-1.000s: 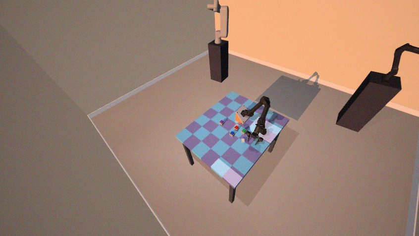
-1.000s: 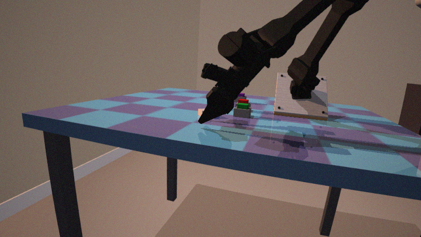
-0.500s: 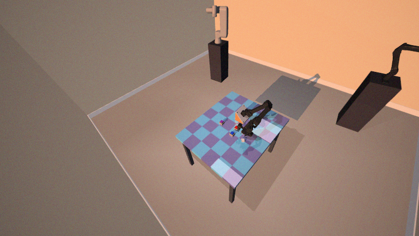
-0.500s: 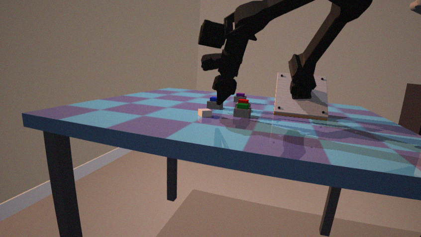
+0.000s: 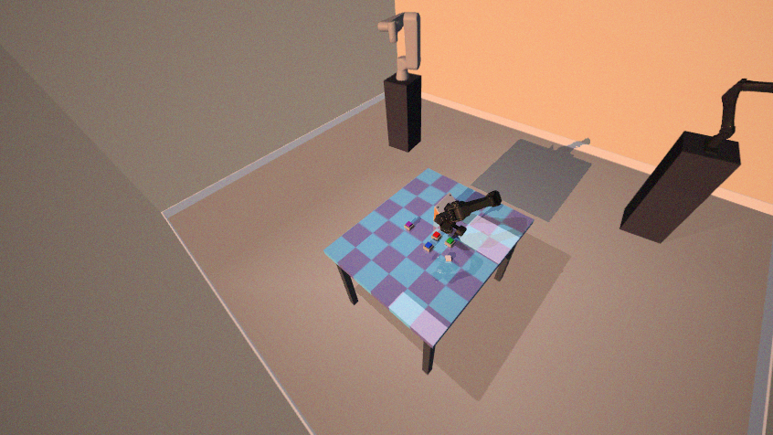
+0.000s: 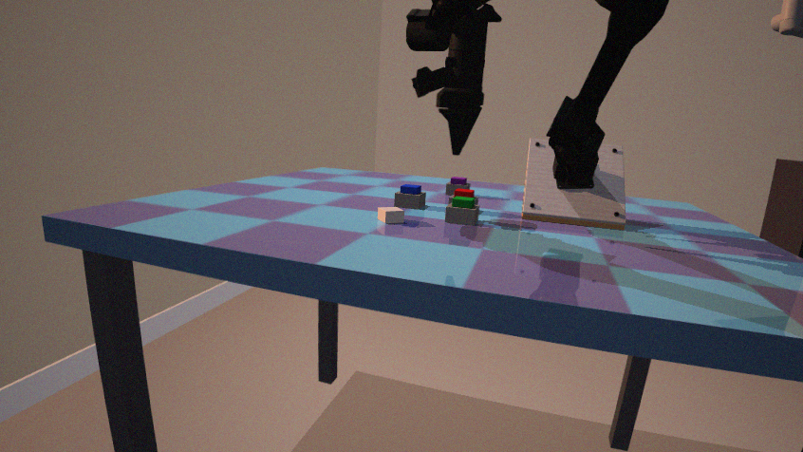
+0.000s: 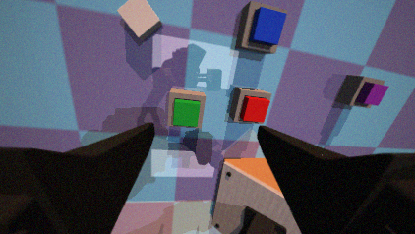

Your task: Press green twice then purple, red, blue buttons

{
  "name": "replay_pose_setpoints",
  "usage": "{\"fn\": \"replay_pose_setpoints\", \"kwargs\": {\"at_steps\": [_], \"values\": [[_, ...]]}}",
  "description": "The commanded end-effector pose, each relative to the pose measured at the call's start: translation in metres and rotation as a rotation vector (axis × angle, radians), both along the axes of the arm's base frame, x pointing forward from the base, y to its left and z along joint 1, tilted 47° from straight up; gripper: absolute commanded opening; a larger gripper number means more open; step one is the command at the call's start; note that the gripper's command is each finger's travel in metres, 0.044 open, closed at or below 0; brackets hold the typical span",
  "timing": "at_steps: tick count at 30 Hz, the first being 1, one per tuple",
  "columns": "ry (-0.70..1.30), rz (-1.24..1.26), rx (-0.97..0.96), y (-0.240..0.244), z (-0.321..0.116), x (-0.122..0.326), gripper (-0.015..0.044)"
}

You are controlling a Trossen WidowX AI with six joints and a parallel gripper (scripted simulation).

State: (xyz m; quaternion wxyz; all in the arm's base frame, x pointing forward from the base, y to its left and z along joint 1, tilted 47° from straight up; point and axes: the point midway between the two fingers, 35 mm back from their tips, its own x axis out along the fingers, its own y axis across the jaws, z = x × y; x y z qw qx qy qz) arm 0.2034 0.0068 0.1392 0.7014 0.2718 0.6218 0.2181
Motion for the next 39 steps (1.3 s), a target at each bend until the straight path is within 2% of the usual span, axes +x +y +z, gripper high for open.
{"fn": "replay_pose_setpoints", "kwargs": {"at_steps": [1, 7, 14, 21, 22, 39], "values": [[0.022, -0.033, 0.100, -0.004, 0.014, -0.010, 0.0400], [0.078, -0.056, 0.116, 0.001, 0.016, -0.017, 0.0400], [0.075, -0.056, 0.117, 0.044, -0.025, -0.010, 0.0216], [0.075, -0.056, 0.118, 0.046, -0.026, -0.010, 0.0033], [0.075, -0.056, 0.118, 0.046, -0.026, -0.010, 0.0020], [0.075, -0.057, 0.116, 0.054, -0.034, -0.008, 0.0020]]}}
